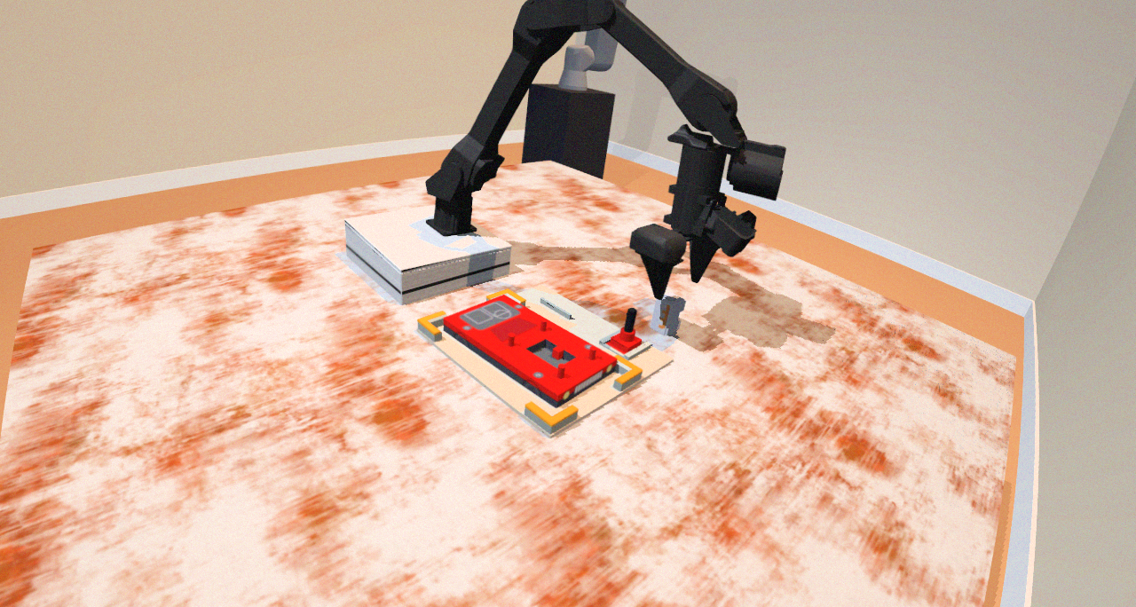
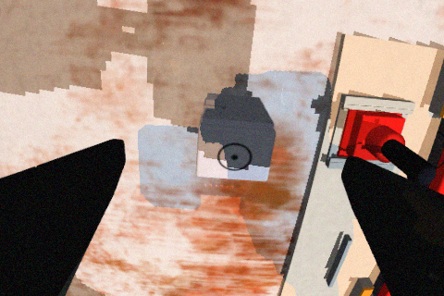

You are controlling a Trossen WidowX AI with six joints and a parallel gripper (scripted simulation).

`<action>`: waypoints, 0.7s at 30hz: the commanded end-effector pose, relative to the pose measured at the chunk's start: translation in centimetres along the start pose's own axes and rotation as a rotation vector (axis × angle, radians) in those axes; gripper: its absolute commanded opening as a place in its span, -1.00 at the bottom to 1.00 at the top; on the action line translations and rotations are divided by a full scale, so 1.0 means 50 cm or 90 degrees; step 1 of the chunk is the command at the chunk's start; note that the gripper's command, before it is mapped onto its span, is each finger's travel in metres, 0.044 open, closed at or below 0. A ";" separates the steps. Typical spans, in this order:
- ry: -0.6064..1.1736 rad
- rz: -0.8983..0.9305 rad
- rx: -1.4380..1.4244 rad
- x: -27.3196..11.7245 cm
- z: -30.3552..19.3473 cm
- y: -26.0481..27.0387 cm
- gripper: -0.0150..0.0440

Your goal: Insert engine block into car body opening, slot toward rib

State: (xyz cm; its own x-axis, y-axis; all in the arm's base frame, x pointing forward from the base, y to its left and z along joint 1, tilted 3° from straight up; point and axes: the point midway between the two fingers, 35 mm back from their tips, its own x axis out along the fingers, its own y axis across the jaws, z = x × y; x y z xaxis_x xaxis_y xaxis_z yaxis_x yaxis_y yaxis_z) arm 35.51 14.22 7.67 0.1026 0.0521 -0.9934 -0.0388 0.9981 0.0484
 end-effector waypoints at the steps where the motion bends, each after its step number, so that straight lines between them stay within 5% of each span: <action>1: 0.014 -0.003 0.001 0.024 -0.008 -0.002 1.00; 21: 0.014 -0.003 0.000 0.088 -0.010 -0.001 1.00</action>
State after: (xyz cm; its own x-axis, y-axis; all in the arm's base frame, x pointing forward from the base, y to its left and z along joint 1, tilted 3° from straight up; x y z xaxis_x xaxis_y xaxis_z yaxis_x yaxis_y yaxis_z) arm 35.83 14.44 4.36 0.1020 0.0522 -0.9934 -0.0410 0.9980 0.0482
